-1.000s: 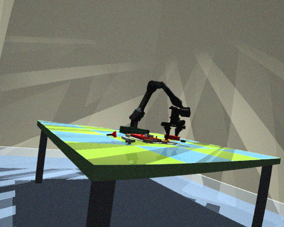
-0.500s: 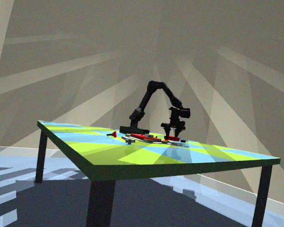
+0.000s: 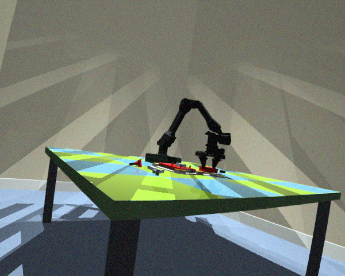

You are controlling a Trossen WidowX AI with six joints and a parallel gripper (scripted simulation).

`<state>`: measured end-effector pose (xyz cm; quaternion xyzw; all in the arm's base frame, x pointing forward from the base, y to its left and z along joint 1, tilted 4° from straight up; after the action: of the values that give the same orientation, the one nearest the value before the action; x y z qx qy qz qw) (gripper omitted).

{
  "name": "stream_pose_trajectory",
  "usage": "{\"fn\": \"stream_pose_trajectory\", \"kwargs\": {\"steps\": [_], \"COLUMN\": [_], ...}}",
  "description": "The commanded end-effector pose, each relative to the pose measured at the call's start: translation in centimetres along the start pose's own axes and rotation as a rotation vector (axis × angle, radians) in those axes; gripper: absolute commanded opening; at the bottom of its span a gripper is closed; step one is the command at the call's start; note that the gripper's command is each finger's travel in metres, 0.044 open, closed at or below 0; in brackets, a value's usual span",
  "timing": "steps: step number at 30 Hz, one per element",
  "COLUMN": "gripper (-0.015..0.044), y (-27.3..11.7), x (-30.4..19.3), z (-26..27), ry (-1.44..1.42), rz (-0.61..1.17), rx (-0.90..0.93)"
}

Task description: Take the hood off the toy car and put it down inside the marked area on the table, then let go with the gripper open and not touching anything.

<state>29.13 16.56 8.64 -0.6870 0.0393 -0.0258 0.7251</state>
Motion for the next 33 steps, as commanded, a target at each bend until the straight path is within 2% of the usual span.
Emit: {"fn": "stream_pose_trajectory", "kwargs": {"steps": [1, 11, 27, 28, 33], "gripper": [0.0000, 0.0000, 0.0420, 0.0440, 0.0440], "y": [0.3, 0.8, 0.5, 0.3, -2.8], "x": [-0.1, -0.1, 0.0, 0.0, 0.3], "z": [0.0, 0.0, 0.0, 0.0, 0.1], "ry": [0.004, 0.004, 0.000, 0.000, 0.000], "rz": [0.005, 0.005, 0.000, 0.000, 0.004], "rx": [0.001, 0.001, 0.000, 0.000, 0.002]}}
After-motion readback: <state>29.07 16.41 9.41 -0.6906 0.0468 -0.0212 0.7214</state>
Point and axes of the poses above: the point midway between the two fingers, 35 mm back from their tips, its own y axis out along the fingers, its own z axis across the jaws, x = y × z, the point moved 9 cm from there along -y, back along the fingers, and after that the axes turned 9 degrees about y, right-handed, at the moved point
